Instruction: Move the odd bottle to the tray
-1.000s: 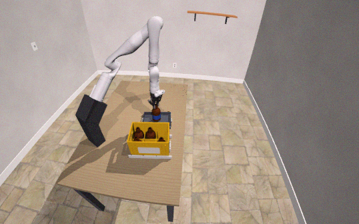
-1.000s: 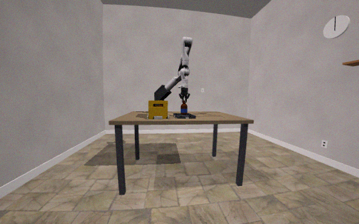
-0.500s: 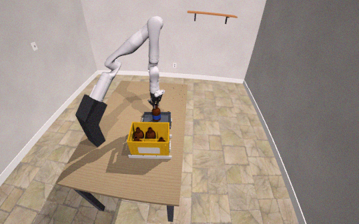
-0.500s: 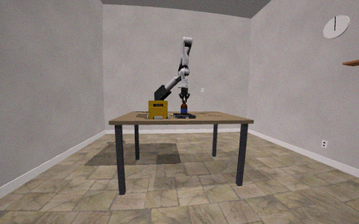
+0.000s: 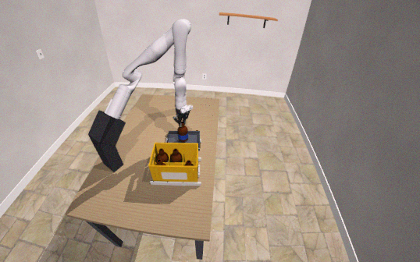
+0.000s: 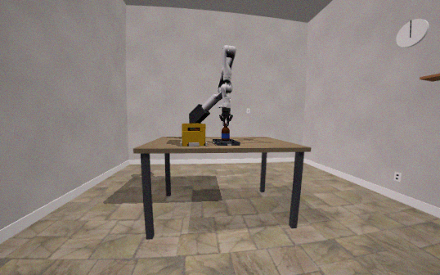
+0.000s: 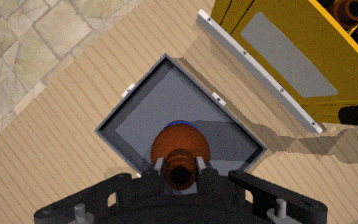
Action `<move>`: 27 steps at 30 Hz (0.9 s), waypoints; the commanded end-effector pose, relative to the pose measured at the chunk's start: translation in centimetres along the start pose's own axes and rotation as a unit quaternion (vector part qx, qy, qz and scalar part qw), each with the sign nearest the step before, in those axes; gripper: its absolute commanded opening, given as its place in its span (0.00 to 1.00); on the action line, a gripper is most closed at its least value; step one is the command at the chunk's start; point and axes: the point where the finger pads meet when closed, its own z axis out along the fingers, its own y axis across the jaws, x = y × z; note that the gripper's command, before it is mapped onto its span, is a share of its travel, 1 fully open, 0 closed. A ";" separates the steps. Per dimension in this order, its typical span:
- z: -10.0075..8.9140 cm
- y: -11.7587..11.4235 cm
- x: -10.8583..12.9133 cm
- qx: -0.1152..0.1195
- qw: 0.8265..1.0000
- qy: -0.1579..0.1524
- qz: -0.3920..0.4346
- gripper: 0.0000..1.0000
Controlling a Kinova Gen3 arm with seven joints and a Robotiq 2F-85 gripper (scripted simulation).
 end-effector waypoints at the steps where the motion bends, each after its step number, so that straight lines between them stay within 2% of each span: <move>1: 0.1 -0.2 0.3 0.003 1.000 0.003 0.005 0.00; 27: 0.6 -0.2 0.3 0.004 1.000 0.003 0.005 0.00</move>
